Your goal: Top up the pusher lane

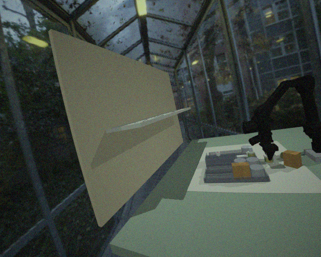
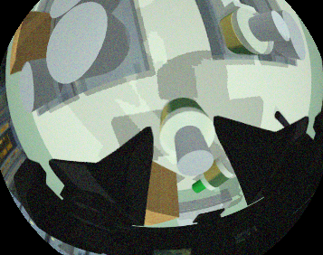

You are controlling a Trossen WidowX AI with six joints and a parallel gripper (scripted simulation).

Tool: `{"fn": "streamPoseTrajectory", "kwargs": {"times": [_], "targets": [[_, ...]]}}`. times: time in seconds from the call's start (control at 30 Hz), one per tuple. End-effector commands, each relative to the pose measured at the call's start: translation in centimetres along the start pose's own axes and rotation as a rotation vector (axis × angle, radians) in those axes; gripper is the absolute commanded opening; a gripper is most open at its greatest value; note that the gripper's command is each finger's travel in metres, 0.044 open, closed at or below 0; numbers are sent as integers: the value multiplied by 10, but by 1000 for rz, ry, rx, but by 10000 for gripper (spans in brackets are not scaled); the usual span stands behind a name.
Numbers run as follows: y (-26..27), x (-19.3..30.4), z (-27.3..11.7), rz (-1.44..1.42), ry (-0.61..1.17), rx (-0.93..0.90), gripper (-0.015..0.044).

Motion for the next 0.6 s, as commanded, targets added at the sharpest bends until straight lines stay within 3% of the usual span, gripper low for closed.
{"fn": "streamPoseTrajectory", "kwargs": {"times": [0.0,0.2,0.37,0.57], "targets": [[0,1,1,-4,2,5,171],[0,1,1,-4,2,5,131],[-1,-2,-12,-4,1,5,0],[-2,-3,-45,-4,1,5,0]]}}
Point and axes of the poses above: the point midway between the two fingers, 35 mm back from their tips, its own z axis out along the fingers, its own y axis across the jaws, x = y × z, the point moved 8 cm from there along -z, back along the fingers, and after that the axes turned 9 degrees about -z, right-handed, at the moved point
